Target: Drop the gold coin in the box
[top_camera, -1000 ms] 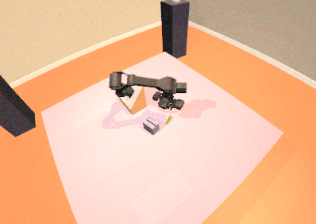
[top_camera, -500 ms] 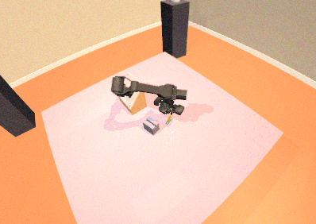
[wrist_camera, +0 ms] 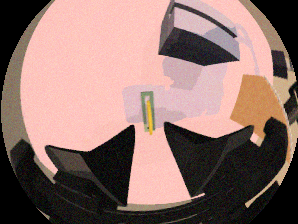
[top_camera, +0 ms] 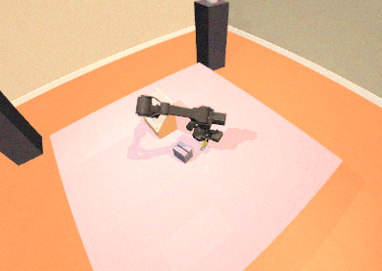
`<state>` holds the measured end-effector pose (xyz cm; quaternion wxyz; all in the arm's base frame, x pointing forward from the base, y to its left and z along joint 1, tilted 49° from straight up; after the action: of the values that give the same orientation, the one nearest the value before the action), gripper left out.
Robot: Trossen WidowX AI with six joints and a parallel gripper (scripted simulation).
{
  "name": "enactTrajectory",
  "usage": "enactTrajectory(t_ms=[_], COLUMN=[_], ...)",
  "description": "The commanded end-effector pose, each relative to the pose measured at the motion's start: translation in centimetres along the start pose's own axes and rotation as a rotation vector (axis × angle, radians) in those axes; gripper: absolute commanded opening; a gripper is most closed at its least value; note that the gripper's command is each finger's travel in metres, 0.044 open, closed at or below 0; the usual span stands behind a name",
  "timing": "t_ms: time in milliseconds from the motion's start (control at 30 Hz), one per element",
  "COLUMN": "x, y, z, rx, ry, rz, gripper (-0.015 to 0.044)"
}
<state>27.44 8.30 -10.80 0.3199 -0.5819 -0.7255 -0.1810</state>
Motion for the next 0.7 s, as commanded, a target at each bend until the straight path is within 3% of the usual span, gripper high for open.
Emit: enactTrajectory(t_ms=[0, 667], x=[-0.9, -4.0], y=[-0.1, -0.2], z=[0.0, -0.1], rx=[0.007, 0.006], ry=[-0.005, -0.009], rz=[0.004, 0.004], gripper=[0.0161, 0.0161])
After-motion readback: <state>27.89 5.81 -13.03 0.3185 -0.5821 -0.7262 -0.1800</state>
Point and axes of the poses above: the point midway between the two fingers, 35 mm back from their tips, its own x axis back along the fingers, its own y axis across the jaws, z = x × y, the point moved 1 cm from there along x, back along the fingers, and after that the axes turned 11 degrees about -x, right-handed, at the moved point
